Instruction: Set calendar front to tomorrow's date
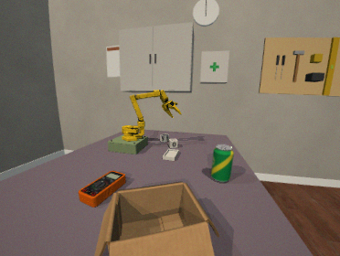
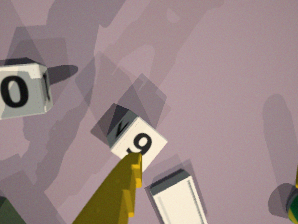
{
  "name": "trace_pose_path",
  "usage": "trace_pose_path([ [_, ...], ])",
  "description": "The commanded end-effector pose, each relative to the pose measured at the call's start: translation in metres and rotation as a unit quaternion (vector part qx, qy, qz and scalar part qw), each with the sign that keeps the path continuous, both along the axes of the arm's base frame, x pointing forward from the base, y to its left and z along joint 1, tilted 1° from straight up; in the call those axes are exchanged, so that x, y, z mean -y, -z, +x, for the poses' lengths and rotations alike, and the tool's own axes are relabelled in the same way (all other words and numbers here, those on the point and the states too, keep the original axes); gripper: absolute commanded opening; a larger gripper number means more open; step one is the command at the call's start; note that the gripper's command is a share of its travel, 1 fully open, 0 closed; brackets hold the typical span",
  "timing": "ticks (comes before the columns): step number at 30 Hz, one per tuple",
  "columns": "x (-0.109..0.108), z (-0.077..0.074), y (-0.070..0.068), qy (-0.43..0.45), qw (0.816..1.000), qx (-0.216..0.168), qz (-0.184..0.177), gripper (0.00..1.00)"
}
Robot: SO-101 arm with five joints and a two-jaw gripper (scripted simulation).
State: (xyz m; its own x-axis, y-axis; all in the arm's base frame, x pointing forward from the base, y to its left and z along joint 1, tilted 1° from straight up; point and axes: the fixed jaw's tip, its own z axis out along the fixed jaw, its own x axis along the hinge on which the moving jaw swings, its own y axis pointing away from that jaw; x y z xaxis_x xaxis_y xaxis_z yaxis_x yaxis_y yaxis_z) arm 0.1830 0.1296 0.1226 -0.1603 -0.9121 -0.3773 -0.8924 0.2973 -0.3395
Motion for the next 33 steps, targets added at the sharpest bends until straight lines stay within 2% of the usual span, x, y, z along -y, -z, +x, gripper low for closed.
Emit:
trace_pose_path([
  [1, -0.01, -0.002, -0.002, 0.056, 0.997, -0.026, 0.036, 0.35],
  [8, -0.027, -0.008, -0.003, 0.157, 0.98, -0.075, 0.098, 0.35],
  [10, -0.027, -0.008, -0.003, 0.157, 0.98, -0.075, 0.098, 0.35],
  [13, -0.033, -0.01, -0.004, 0.201, 0.967, -0.096, 0.123, 0.35],
  [19, -0.047, -0.016, -0.005, 0.284, 0.934, -0.139, 0.168, 0.35],
  [25, -0.059, -0.022, -0.005, 0.36, 0.892, -0.18, 0.206, 0.35],
  [27, -0.059, -0.022, -0.005, 0.36, 0.892, -0.18, 0.206, 0.35],
  [33, -0.069, -0.028, -0.006, 0.426, 0.846, -0.216, 0.236, 0.35],
])
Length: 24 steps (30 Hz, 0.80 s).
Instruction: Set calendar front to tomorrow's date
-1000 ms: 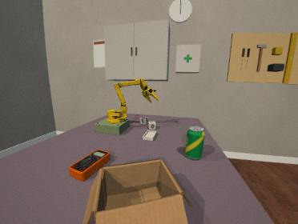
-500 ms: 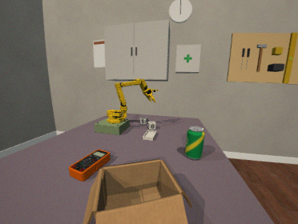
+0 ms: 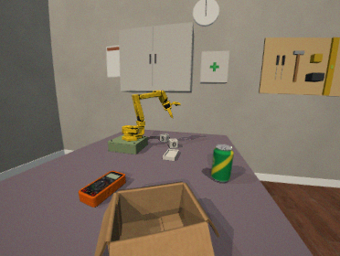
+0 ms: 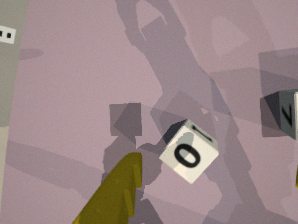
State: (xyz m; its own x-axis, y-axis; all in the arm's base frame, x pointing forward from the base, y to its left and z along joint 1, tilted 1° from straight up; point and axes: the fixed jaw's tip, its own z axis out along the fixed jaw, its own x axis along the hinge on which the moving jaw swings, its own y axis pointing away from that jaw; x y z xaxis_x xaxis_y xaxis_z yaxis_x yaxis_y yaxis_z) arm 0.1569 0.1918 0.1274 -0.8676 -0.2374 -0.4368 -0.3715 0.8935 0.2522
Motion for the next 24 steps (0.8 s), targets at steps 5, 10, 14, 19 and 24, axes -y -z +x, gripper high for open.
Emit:
trace_pose_path([
  [5, -0.014, -0.006, -0.002, 0.088, 0.994, -0.053, 0.044, 0.35],
  [10, -0.018, -0.01, -0.002, 0.123, 0.988, -0.075, 0.06, 0.35],
  [14, -0.021, -0.012, -0.002, 0.146, 0.983, -0.089, 0.071, 0.35],
  [19, -0.025, -0.015, -0.002, 0.177, 0.975, -0.109, 0.084, 0.35],
  [24, -0.028, -0.017, -0.002, 0.198, 0.968, -0.122, 0.093, 0.35],
])
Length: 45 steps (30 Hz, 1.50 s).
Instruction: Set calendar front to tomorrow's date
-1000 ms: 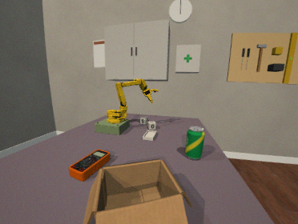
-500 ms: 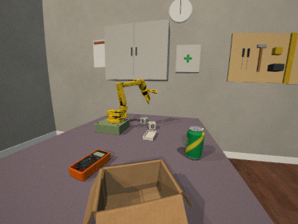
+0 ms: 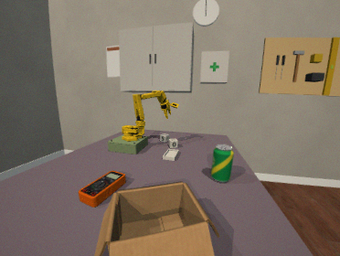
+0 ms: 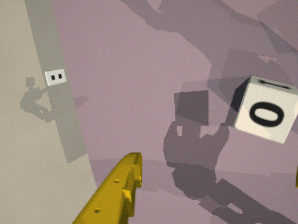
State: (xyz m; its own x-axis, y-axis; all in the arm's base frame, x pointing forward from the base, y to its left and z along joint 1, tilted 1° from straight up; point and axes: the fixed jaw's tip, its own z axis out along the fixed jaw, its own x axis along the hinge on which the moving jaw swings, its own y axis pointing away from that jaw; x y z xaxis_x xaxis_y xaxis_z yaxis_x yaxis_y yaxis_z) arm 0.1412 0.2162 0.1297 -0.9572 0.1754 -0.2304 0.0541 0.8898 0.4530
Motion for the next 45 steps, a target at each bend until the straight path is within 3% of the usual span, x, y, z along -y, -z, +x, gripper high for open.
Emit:
trace_pose_path([
  [1, -0.004, -0.001, 0.0, 0.015, 1.0, -0.012, 0.006, 0.35],
  [26, -0.006, -0.003, 0.004, 0.03, 0.999, -0.027, 0.005, 0.35],
  [30, -0.006, -0.003, 0.019, 0.031, 0.998, -0.043, -0.023, 0.35],
  [36, -0.002, -0.006, 0.058, 0.033, 0.991, -0.086, -0.095, 0.35],
  [38, -0.002, -0.006, 0.058, 0.033, 0.991, -0.086, -0.095, 0.35],
  [45, 0.009, -0.013, 0.1, 0.035, 0.975, -0.133, -0.175, 0.35],
])
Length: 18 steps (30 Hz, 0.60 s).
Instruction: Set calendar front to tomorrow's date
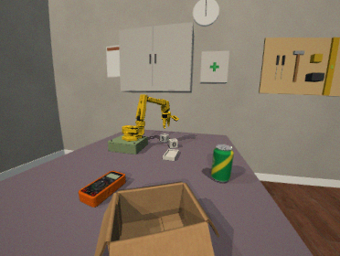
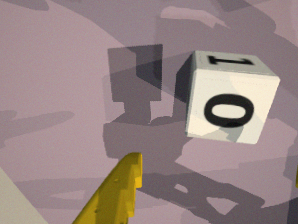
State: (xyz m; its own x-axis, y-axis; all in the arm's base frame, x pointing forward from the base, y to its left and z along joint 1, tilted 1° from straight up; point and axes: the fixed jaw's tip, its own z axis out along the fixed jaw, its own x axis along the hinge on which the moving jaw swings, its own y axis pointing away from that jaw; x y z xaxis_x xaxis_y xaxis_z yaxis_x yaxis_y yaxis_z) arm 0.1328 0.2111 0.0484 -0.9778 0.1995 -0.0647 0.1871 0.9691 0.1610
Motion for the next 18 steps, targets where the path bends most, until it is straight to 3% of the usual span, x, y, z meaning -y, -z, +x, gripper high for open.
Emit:
trace_pose_path([
  [1, 0.005, -0.005, 0.022, 0.001, 0.999, -0.028, -0.042, 0.35],
  [5, 0.008, -0.007, 0.03, 0.001, 0.998, -0.039, -0.059, 0.35],
  [10, 0.009, -0.007, 0.031, 0.001, 0.997, -0.04, -0.061, 0.35],
  [11, 0.01, -0.008, 0.038, 0.001, 0.996, -0.049, -0.075, 0.35],
  [18, 0.01, -0.008, 0.038, 0.001, 0.996, -0.049, -0.075, 0.35],
])
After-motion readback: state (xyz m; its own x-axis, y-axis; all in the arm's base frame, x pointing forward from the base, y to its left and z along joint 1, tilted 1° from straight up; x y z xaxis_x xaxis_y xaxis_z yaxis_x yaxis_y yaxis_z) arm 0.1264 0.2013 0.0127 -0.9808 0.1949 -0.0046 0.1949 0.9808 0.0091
